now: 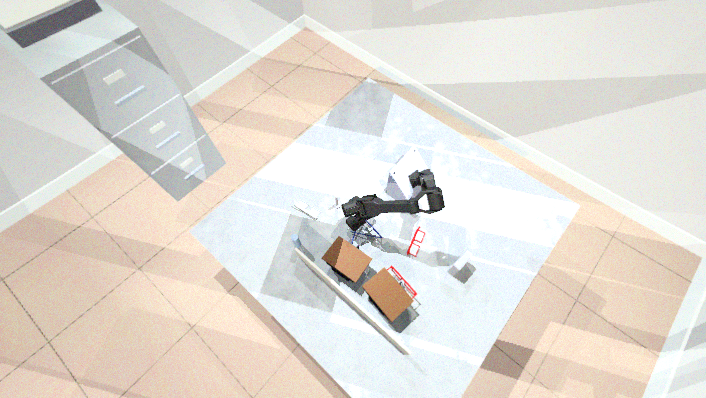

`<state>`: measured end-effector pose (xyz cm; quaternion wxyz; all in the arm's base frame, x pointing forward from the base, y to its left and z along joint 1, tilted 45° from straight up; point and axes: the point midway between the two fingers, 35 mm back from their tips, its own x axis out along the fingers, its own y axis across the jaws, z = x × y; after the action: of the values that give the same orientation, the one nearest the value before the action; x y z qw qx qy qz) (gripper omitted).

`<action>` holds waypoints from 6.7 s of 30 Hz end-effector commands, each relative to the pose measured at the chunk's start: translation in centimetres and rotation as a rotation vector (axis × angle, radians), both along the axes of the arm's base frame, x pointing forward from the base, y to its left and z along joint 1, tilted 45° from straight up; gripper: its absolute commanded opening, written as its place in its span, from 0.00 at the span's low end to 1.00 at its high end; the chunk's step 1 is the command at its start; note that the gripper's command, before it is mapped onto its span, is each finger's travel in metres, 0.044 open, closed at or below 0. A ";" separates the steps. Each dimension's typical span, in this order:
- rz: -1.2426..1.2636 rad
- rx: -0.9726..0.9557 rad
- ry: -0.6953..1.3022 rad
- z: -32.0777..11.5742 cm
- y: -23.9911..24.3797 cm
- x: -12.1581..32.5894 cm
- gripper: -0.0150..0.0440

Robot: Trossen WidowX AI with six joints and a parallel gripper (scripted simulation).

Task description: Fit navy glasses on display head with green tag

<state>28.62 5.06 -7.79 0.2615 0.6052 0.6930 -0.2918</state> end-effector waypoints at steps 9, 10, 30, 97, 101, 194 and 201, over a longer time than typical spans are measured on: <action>0.001 0.009 0.019 -0.7 0.8 -0.8 0.46; 0.001 0.009 0.019 -0.7 0.8 -0.8 0.46; 0.003 0.004 0.017 -0.7 0.7 -0.5 0.41; -0.002 -0.012 0.015 -1.4 -15.9 1.3 0.25; -0.001 -0.011 0.015 -3.2 -17.6 0.8 0.25; 0.001 -0.003 0.016 -7.8 -13.7 -2.3 0.25; 0.001 -0.003 0.016 -7.6 -13.5 -2.4 0.25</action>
<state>26.57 -8.90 -15.56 0.2630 0.6013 0.6931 -0.2981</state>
